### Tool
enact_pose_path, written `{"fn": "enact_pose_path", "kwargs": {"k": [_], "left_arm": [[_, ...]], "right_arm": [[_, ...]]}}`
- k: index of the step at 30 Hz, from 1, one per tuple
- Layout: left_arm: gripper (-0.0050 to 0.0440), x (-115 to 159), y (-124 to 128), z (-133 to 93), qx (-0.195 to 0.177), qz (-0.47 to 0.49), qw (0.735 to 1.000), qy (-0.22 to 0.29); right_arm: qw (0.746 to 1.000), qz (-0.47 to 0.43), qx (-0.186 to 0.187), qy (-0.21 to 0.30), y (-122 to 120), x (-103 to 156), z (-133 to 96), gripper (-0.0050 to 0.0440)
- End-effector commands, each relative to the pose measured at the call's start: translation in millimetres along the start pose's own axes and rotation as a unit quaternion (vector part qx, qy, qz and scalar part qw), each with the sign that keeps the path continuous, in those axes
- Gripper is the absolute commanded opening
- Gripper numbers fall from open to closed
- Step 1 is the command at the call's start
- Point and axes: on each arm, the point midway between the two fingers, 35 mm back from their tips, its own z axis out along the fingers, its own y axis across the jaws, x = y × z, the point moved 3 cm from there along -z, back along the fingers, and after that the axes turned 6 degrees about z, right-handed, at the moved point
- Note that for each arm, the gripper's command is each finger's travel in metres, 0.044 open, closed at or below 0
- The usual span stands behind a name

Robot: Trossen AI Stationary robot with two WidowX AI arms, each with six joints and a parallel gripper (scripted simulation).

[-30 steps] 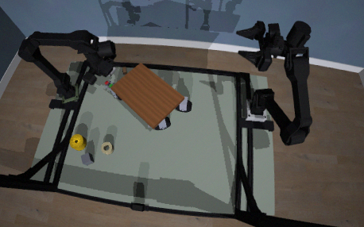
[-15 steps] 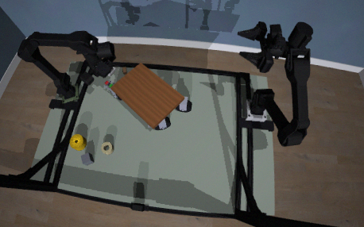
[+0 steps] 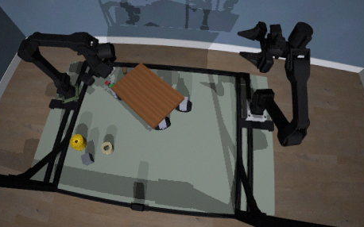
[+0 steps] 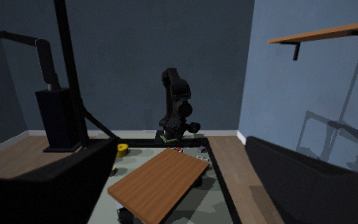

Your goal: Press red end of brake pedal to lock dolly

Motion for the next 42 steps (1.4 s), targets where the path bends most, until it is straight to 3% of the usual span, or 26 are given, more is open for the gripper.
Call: {"fn": "enact_pose_path", "kwargs": {"k": [1, 11, 42], "left_arm": [[0.0000, 1, -2, 8, 0.006, 0.003, 1.000, 0.003], [0.0000, 2, -2, 23, 0.006, 0.003, 1.000, 0.003], [0.0000, 1, -2, 39, 0.006, 0.003, 1.000, 0.003]], "right_arm": [[1.000, 0.000, -0.001, 0.000, 1, 0, 0, 0.0440], [1.000, 0.000, -0.001, 0.000, 1, 0, 0, 0.0440], [1.000, 0.000, -0.001, 0.000, 1, 0, 0, 0.0440]]}}
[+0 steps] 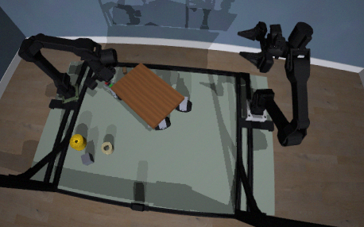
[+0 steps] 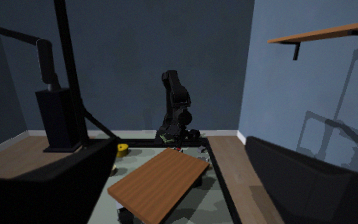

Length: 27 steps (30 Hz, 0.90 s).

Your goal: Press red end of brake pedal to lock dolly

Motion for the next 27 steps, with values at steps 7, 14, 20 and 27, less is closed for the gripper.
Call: {"fn": "enact_pose_path", "kwargs": {"k": [7, 14, 20, 27], "left_arm": [[0.0000, 1.3, -1.8, 8.3, 0.006, 0.003, 1.000, 0.003], [0.0000, 1.3, -1.9, 11.0, 0.006, 0.003, 1.000, 0.003], [0.0000, 1.3, -1.9, 11.9, 0.006, 0.003, 1.000, 0.003], [0.0000, 1.3, -1.9, 12.8, 0.006, 0.003, 1.000, 0.003]], "right_arm": [[1.000, 0.000, -0.001, 0.000, 0.7, -0.1, -0.2, 0.0440], [1.000, 0.000, -0.001, 0.000, 0.7, -0.1, -0.2, 0.0440], [1.000, 0.000, -0.001, 0.000, 0.7, -0.1, -0.2, 0.0440], [1.000, 0.000, -0.001, 0.000, 0.7, -0.1, -0.2, 0.0440]]}}
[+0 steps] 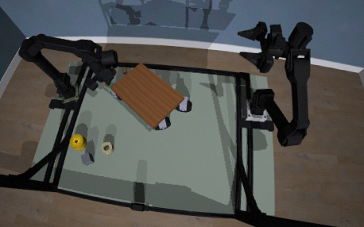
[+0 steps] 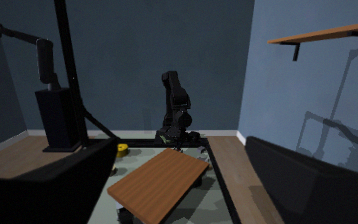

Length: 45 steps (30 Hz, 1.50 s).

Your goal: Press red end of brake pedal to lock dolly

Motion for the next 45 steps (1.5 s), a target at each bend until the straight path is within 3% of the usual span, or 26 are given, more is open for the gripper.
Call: {"fn": "enact_pose_path", "kwargs": {"k": [1, 33, 35, 40, 41, 45], "left_arm": [[0.0000, 1, -2, 4, 0.005, 0.003, 1.000, 0.003], [0.0000, 1, -2, 8, 0.005, 0.003, 1.000, 0.003], [0.0000, 0, -1, 1, 0.005, 0.003, 1.000, 0.003], [0.0000, 0, 0, -58, 0.005, 0.003, 1.000, 0.003], [0.0000, 1, -1, -29, 0.013, 0.000, 1.000, 0.013], [0.0000, 1, -1, -29, 0.013, 0.000, 1.000, 0.013]], "right_arm": [[1.000, 0.002, -0.001, 0.000, 0, 0, 0, 0.0440], [1.000, 0.002, -0.001, 0.000, 0, 0, 0, 0.0440], [1.000, 0.002, -0.001, 0.000, 0, 0, 0, 0.0440], [1.000, 0.002, -0.001, 0.000, 0, 0, 0, 0.0440], [1.000, 0.002, -0.001, 0.000, 0, 0, 0, 0.0440], [1.000, 0.002, -0.001, 0.000, 0, 0, 0, 0.0440]]}}
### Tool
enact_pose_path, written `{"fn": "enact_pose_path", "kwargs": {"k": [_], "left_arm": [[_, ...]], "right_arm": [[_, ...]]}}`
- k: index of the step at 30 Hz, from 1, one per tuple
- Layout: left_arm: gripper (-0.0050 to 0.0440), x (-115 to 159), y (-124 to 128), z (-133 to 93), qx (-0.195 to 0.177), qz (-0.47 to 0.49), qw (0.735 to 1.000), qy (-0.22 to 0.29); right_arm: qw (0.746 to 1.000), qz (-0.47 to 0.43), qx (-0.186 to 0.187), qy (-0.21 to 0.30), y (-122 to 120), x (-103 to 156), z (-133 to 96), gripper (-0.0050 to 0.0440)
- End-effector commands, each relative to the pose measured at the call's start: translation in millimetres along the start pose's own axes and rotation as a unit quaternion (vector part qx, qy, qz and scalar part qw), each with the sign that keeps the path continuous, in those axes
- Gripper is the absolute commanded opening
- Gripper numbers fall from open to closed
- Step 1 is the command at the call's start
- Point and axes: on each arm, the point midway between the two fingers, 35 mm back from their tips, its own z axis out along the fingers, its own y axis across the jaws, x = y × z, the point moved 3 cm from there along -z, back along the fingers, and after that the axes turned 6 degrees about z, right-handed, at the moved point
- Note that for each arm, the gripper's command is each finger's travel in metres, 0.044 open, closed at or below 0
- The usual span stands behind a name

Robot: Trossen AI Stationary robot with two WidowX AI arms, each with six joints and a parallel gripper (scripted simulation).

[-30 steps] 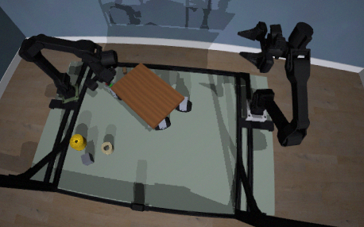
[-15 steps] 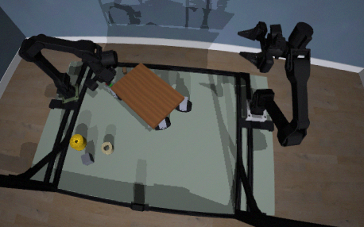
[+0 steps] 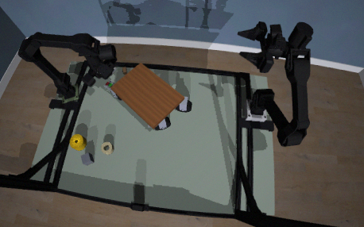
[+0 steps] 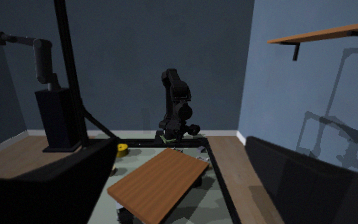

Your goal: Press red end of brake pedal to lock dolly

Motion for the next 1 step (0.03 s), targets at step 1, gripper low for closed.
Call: {"fn": "enact_pose_path", "kwargs": {"k": [1], "left_arm": [[0.0000, 1.7, -1.9, 5.8, 0.008, 0.000, 1.000, 0.008]], "right_arm": [[1.000, 0.001, -0.001, 0.000, 0.2, 0.2, 0.0, 0.0440]]}}
